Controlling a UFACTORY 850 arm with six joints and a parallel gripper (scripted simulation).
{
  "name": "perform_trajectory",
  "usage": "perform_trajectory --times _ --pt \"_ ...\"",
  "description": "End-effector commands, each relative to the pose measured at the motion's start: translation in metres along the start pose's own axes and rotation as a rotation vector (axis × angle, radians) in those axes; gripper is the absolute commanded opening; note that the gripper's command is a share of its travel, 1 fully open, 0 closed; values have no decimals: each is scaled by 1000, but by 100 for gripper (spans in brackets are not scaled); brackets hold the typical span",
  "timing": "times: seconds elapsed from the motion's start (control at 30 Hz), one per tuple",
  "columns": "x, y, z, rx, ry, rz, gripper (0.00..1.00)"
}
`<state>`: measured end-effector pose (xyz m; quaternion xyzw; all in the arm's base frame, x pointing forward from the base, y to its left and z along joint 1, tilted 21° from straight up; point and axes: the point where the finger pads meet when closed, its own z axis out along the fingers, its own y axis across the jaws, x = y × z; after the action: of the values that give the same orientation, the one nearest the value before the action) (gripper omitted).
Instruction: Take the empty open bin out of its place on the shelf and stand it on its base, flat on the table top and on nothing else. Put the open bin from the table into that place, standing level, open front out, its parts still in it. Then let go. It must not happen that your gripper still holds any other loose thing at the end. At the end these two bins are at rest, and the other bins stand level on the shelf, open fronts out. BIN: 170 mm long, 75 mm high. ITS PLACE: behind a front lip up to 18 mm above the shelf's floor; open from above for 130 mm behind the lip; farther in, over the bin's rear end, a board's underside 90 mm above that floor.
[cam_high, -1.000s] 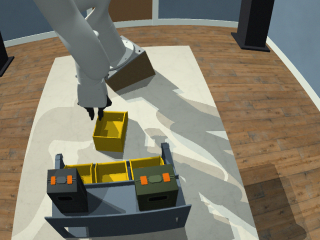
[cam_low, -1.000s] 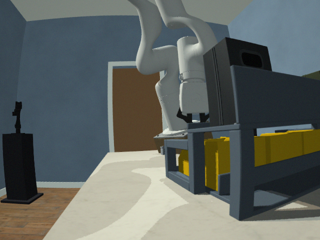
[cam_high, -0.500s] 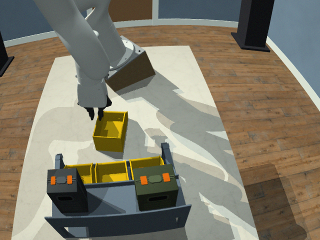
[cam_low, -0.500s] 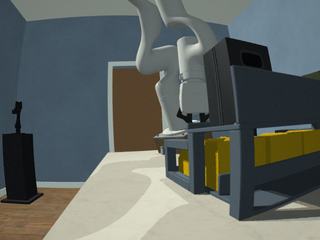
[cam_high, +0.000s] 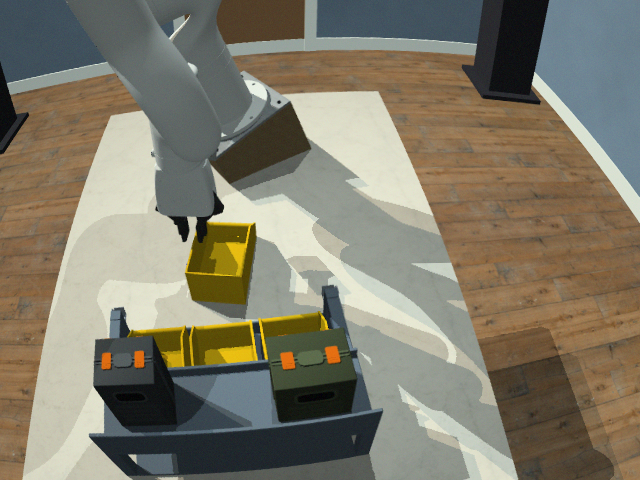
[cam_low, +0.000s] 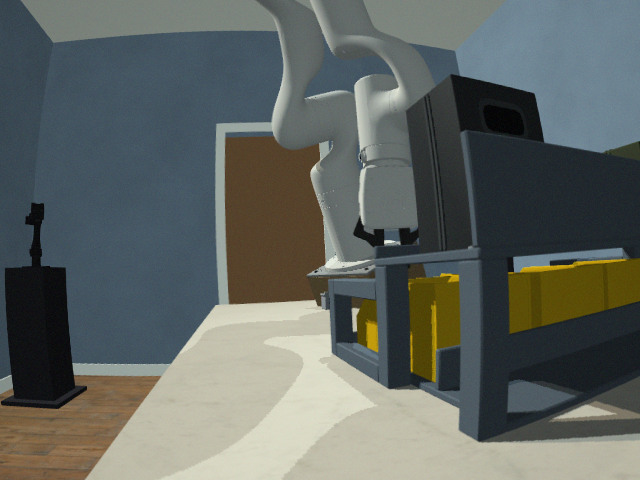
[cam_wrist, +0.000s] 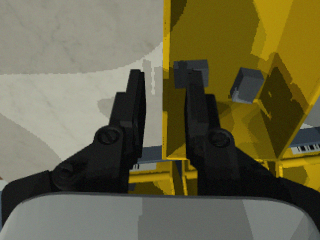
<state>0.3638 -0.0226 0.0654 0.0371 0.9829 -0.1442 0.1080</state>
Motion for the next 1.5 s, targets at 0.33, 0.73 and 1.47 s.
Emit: perform_trajectory --times 0.33,0.73,1.47 --pt "-1 0 15 0 -1 0 26" --pt "-1 0 31 0 -1 0 26" --pt "-1 0 40 0 -1 0 26"
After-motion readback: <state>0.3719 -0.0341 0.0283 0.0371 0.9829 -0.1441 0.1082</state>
